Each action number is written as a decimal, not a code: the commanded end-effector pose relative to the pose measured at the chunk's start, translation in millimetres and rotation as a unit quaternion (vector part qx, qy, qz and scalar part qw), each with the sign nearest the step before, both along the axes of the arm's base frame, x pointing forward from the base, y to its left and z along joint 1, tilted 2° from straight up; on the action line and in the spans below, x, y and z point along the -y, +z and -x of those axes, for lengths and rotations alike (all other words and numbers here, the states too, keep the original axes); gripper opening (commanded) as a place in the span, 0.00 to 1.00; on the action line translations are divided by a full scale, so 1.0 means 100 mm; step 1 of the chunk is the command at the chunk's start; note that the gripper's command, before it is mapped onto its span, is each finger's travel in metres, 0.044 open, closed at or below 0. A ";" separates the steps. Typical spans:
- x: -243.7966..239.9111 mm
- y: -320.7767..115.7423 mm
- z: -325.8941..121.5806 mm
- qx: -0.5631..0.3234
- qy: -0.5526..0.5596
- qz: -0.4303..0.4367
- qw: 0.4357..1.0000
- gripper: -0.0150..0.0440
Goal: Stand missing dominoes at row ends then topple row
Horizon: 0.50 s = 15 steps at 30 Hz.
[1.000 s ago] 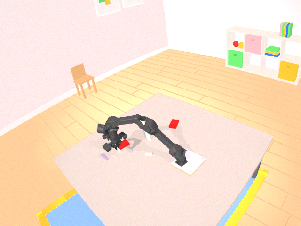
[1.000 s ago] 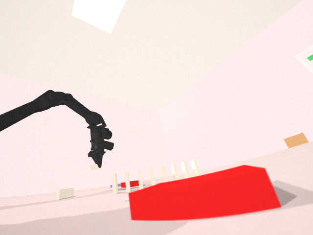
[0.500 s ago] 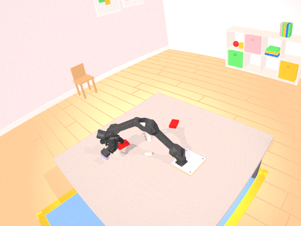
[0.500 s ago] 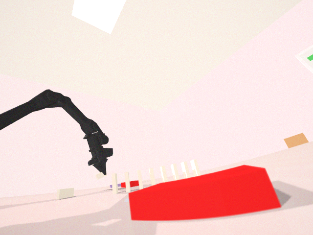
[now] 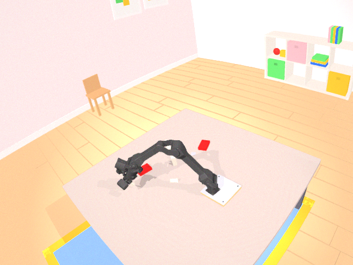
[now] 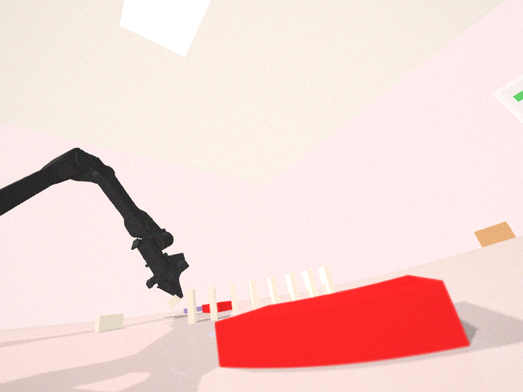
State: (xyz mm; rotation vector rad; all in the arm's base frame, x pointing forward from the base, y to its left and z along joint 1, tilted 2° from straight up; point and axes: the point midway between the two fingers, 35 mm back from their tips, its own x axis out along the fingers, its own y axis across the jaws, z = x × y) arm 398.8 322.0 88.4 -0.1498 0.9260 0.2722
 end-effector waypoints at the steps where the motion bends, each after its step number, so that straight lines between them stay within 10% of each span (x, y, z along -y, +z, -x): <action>1: -0.05 -0.01 -0.03 0.043 0.005 -0.004 0.999 0.30; 15: -0.13 -0.05 -0.02 0.157 0.007 -0.021 0.987 0.30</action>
